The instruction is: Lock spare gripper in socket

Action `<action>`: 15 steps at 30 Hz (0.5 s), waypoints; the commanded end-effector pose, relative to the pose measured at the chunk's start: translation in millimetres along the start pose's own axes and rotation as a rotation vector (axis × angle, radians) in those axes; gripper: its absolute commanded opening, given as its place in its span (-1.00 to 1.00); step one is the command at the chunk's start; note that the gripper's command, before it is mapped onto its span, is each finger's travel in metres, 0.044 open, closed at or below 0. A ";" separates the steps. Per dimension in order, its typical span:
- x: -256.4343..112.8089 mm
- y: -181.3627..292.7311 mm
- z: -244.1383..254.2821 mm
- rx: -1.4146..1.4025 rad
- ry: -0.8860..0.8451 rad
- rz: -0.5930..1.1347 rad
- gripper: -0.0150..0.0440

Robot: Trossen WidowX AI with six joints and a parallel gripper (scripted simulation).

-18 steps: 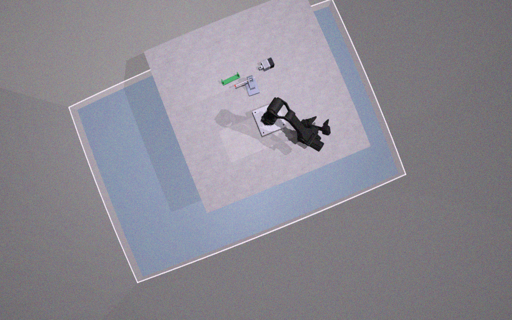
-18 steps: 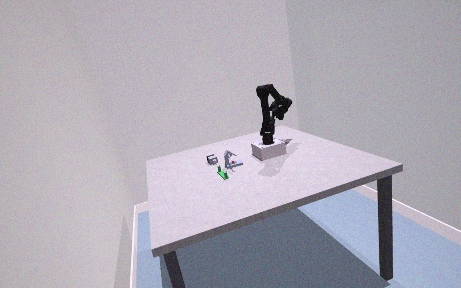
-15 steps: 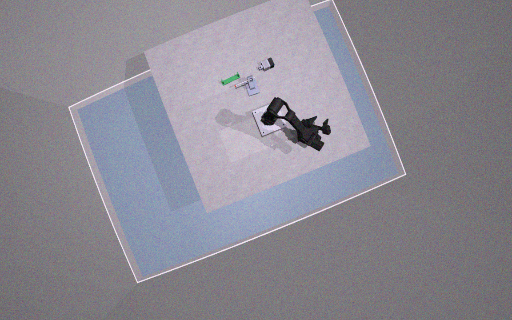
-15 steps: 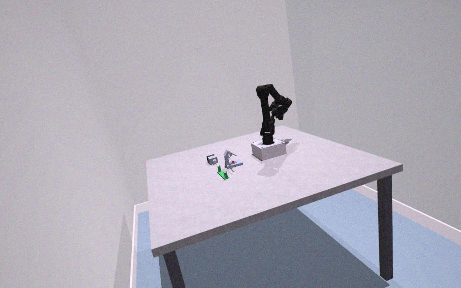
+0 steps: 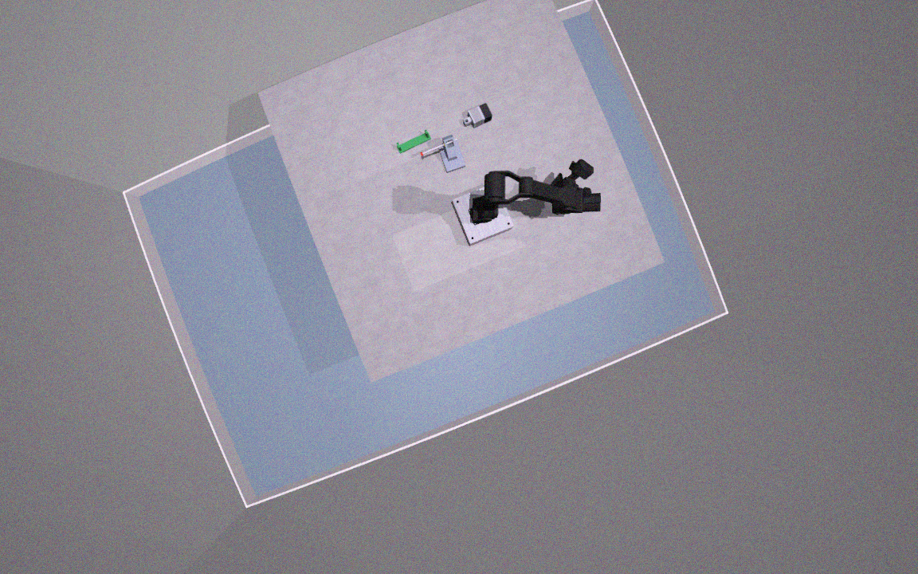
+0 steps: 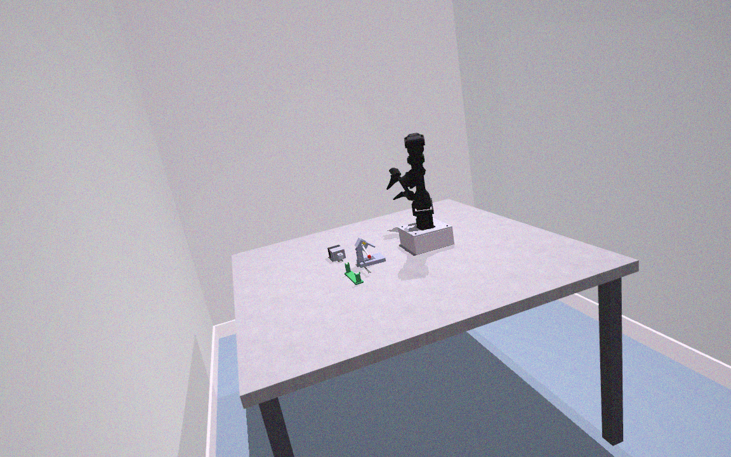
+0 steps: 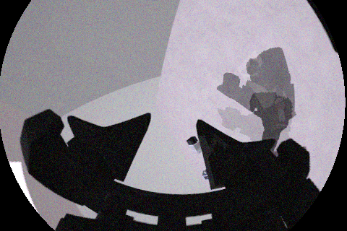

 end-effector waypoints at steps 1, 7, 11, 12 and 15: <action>39.4 33.4 10.0 -0.260 0.138 0.099 0.53; 89.3 95.4 14.5 -0.680 0.300 0.284 0.53; 114.7 142.4 9.8 -0.972 0.383 0.426 0.53; 119.8 154.6 7.7 -1.047 0.400 0.463 0.53; 132.5 191.9 -0.8 -1.272 0.444 0.581 0.53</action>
Point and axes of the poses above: the point midway between the two fingers, 35 mm back from their tips, its own x axis out along the fingers, its own z axis across the jaws, y = z × x, the point moved 6 cm from there along -x, back along the fingers, and after that the axes turned 6 degrees about x, right-handed, at the moved point
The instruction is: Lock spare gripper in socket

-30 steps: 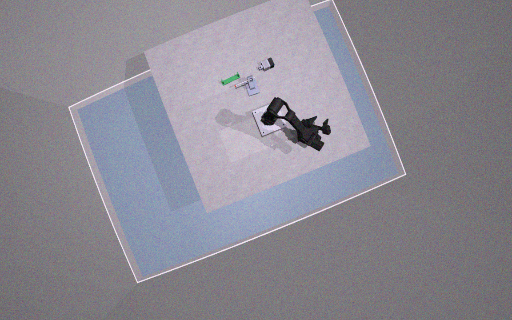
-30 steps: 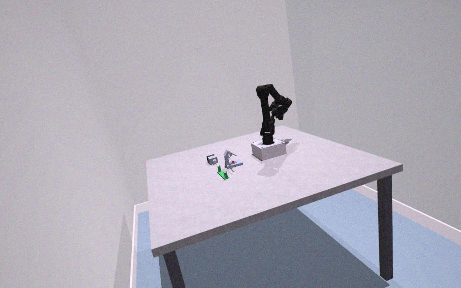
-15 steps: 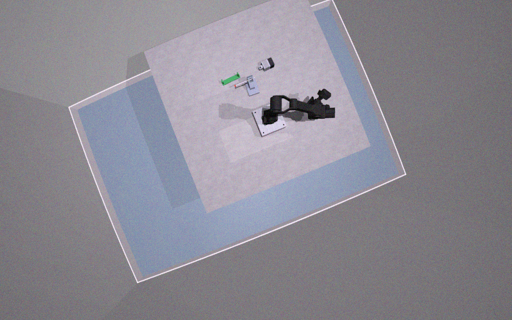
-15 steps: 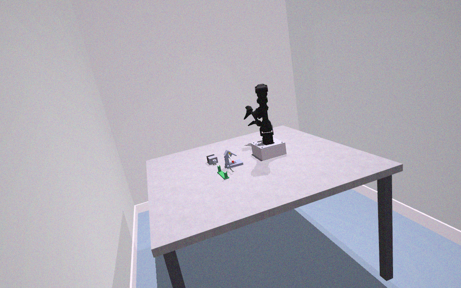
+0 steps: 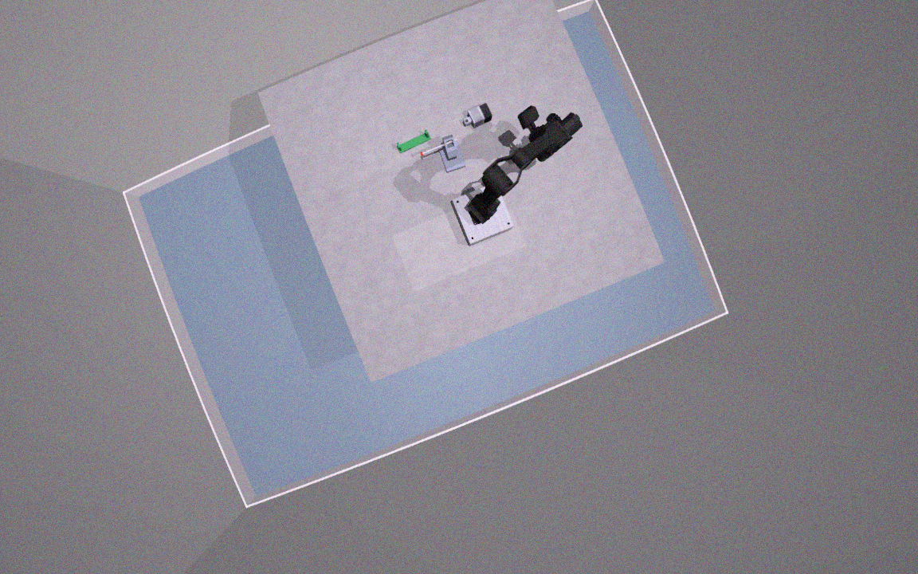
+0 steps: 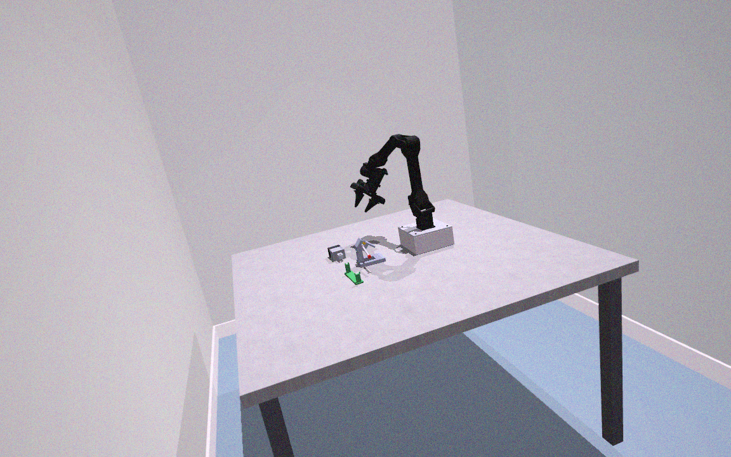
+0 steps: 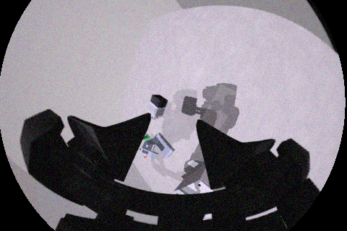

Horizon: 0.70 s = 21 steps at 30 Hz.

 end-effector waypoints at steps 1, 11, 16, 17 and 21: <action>29.6 21.7 40.1 -0.320 0.063 0.132 0.53; 80.8 110.2 126.1 -1.152 0.130 0.443 0.53; 93.4 168.4 157.4 -1.585 0.125 0.595 0.53; 94.7 180.8 162.5 -1.673 0.122 0.624 0.53; 96.2 232.0 179.1 -2.027 0.097 0.741 0.53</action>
Point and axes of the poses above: the point midway between the two fingers, 35 mm back from their tips, its own x axis out along the fingers, its own z axis across the jaws, y = z × x, the point moved 6 cm from there along -x, back along the fingers, and after that the axes turned 6 degrees about x, right-handed, at the moved point
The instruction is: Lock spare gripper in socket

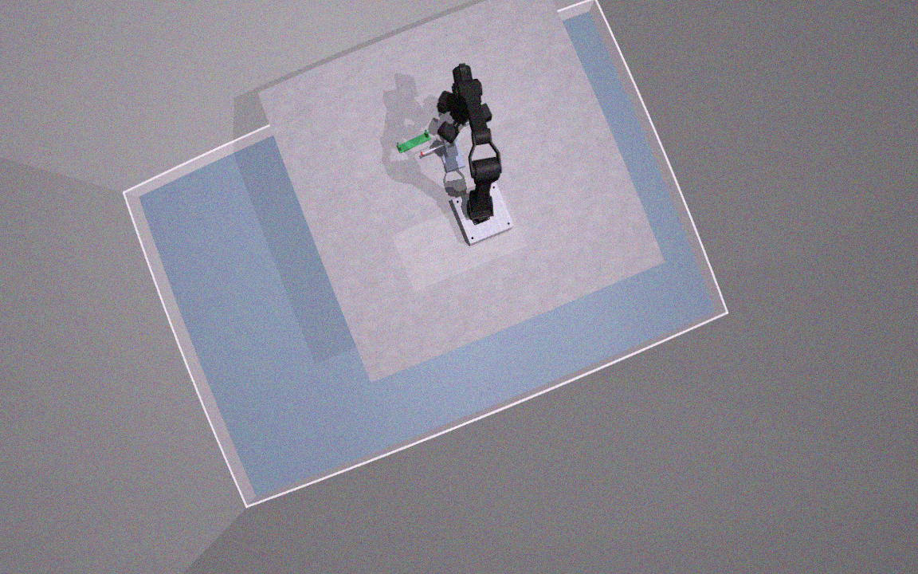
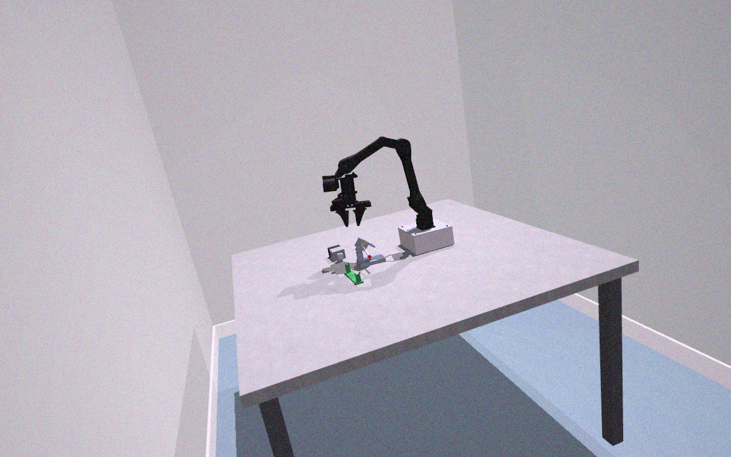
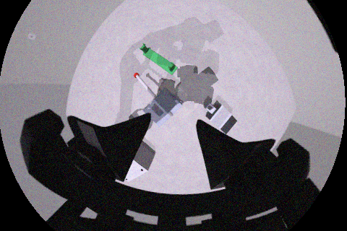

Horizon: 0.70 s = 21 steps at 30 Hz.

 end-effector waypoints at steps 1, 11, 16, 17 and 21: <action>7.0 -28.4 46.3 -0.372 0.007 0.100 0.53; 12.5 -54.8 122.1 -0.923 0.017 0.228 0.53; 12.5 -54.8 122.1 -0.923 0.017 0.228 0.53; 15.4 -55.0 121.9 -0.923 0.017 0.228 0.53; 49.1 -54.4 119.4 -0.922 0.016 0.227 0.53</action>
Point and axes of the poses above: the point midway between the two fingers, 35 mm back from their tips, its own x axis out along the fingers, its own z axis across the jaws, y = z × x, the point moved 6 cm from there along -x, back along the fingers, and after that the axes turned 6 degrees about x, right-handed, at the moved point
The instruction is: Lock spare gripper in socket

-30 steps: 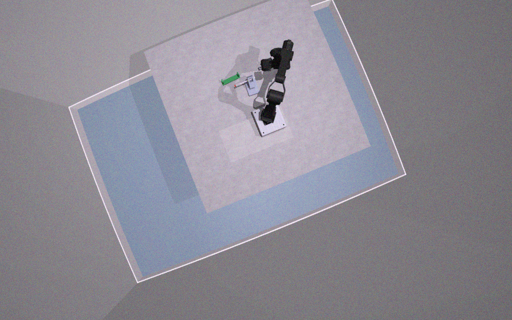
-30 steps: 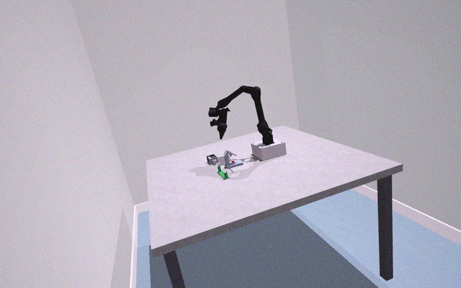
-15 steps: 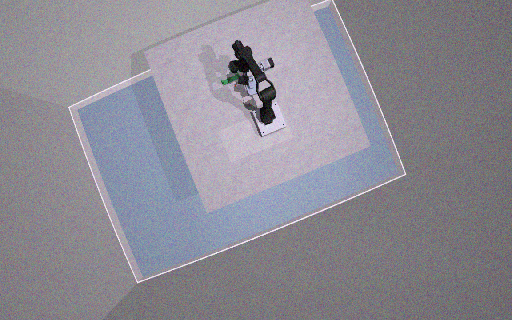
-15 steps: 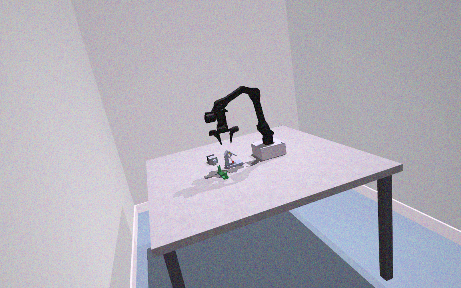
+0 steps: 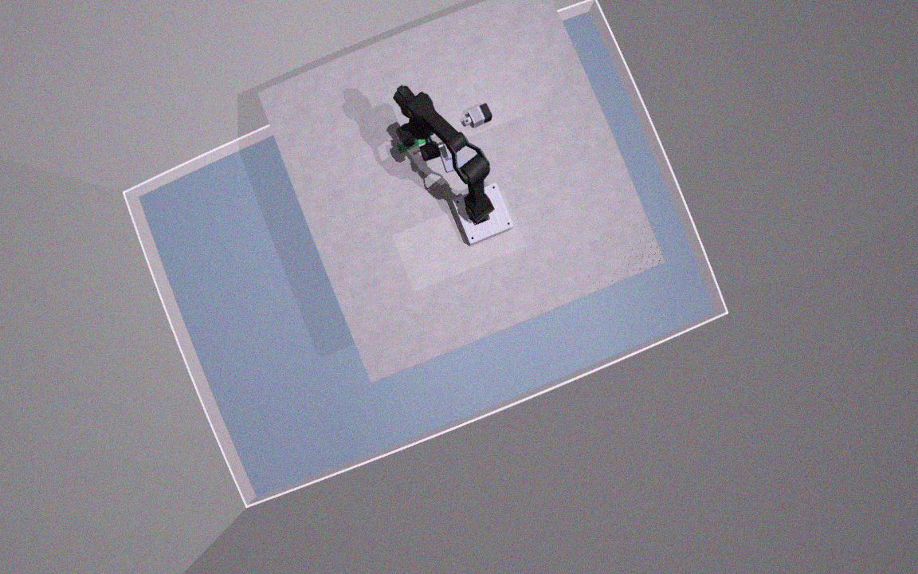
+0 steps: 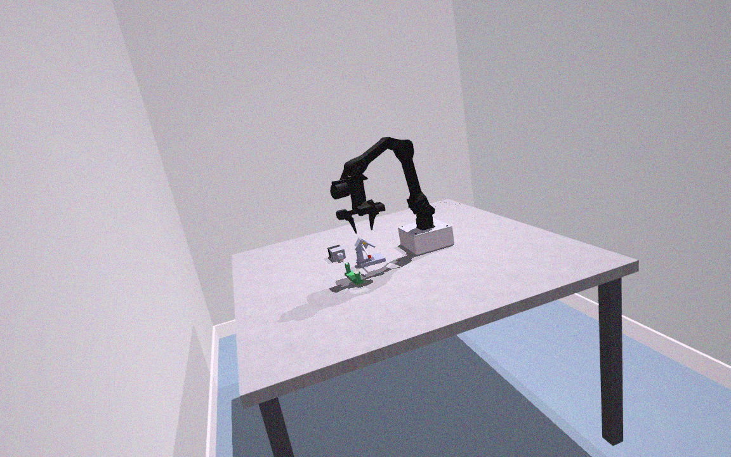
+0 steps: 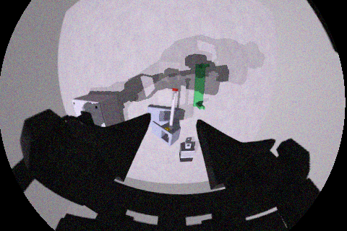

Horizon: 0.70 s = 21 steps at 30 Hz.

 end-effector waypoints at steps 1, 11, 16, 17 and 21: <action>37.6 -3.6 -0.6 -0.009 -0.018 0.013 0.53; 65.3 -5.0 -0.4 -0.008 -0.019 0.013 0.53; 73.6 -4.9 -1.1 -0.008 -0.019 0.013 0.53; 75.2 -4.9 -1.2 -0.008 -0.019 0.013 0.53; 81.8 -4.7 -1.5 -0.008 -0.019 0.013 0.53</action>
Point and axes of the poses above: the point midway between the two fingers, 35 mm back from their tips, its own x axis out along the fingers, its own z axis across the jaws, y = z × x, the point moved 6 cm from there along -x, back along the fingers, and after that the axes turned 6 degrees about x, right-handed, at the moved point
